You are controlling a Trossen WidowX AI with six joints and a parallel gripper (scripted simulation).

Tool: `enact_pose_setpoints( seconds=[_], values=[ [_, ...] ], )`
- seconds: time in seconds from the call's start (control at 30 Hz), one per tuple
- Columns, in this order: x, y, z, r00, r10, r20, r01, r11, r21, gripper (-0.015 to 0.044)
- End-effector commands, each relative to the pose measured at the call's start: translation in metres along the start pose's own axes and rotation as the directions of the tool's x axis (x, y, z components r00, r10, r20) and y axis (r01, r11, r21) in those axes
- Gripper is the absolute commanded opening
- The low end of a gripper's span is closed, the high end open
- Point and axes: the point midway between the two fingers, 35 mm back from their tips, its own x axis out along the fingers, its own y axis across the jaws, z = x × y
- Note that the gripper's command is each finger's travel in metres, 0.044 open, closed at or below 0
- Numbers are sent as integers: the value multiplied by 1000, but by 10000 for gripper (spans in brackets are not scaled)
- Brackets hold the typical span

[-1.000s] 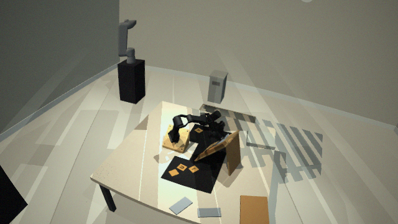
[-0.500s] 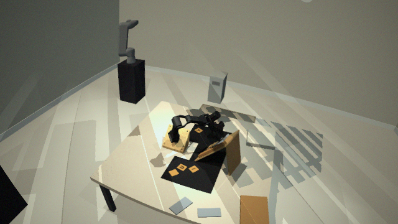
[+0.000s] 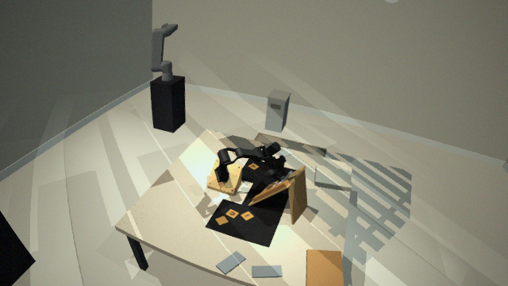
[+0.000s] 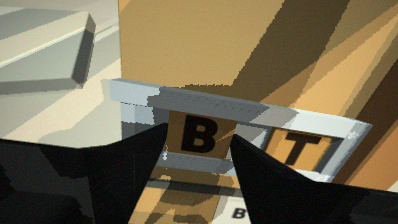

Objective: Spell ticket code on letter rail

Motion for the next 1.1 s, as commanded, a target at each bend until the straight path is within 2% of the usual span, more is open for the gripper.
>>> enact_pose_setpoints(
  seconds=[0.0, 1.07],
  values=[
    [0, -2, -2, 1000, 3, -2, -3, 1000, -5, 0],
    [0, -20, -2, 1000, 3, -2, -3, 1000, -6, 0]
  ],
)
